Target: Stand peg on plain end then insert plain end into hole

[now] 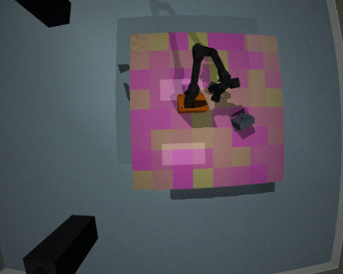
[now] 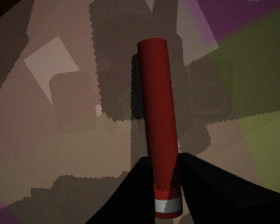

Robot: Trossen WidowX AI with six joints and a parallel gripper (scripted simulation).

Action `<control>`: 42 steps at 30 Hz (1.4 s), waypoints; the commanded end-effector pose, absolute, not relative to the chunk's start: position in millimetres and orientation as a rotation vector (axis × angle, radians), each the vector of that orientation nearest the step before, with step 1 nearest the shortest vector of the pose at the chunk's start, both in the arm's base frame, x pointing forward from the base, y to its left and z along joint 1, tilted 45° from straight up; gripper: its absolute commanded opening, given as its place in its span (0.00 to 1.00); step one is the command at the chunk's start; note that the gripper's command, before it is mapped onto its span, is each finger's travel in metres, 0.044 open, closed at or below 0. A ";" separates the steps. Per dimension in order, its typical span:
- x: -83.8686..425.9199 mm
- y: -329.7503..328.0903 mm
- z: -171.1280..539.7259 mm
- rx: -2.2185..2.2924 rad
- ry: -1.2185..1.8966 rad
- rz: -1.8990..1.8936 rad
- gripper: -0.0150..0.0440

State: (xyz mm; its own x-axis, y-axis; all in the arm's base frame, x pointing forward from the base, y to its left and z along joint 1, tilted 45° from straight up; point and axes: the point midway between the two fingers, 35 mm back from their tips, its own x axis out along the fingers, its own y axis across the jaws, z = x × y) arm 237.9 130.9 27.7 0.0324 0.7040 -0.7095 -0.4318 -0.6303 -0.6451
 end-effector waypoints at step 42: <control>214.6 128.4 47.0 -1.768 -0.085 1.396 0.34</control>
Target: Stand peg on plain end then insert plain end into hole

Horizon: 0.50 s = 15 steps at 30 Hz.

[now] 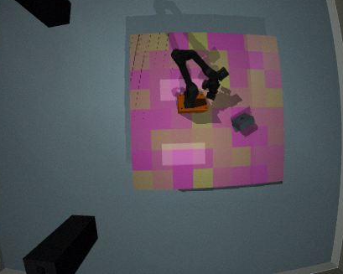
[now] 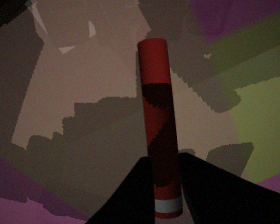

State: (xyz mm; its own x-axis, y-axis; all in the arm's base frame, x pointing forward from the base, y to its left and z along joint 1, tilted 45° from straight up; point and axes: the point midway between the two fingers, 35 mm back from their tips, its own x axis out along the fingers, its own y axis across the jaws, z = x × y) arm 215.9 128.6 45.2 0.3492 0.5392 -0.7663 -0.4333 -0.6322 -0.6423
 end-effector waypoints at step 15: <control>205.8 129.6 51.9 -1.853 -0.015 1.277 0.34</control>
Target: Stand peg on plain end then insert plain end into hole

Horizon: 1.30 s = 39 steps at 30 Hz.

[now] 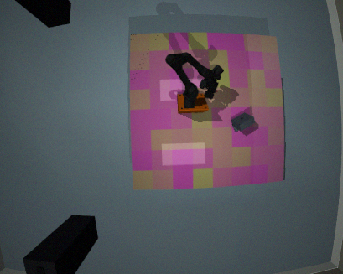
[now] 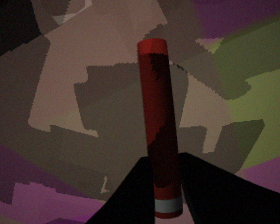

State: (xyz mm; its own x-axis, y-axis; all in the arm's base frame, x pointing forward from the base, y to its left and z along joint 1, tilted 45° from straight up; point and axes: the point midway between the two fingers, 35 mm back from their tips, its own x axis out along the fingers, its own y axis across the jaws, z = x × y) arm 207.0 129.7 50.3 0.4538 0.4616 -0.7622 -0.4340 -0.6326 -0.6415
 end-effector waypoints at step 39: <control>181.8 137.2 60.4 -2.041 0.168 0.951 0.34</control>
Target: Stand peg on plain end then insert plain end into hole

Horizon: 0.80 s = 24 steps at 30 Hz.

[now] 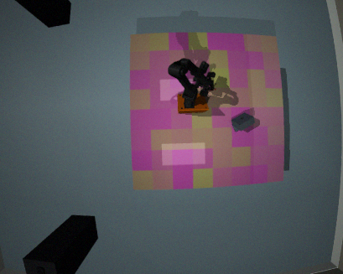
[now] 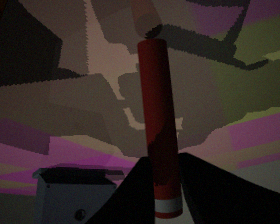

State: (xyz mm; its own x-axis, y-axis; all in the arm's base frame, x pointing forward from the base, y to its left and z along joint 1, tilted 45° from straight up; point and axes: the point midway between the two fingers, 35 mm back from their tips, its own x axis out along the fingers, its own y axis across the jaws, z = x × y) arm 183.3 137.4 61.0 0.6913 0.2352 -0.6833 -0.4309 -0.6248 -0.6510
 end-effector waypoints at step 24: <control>169.6 141.8 63.6 -2.091 0.225 0.844 0.34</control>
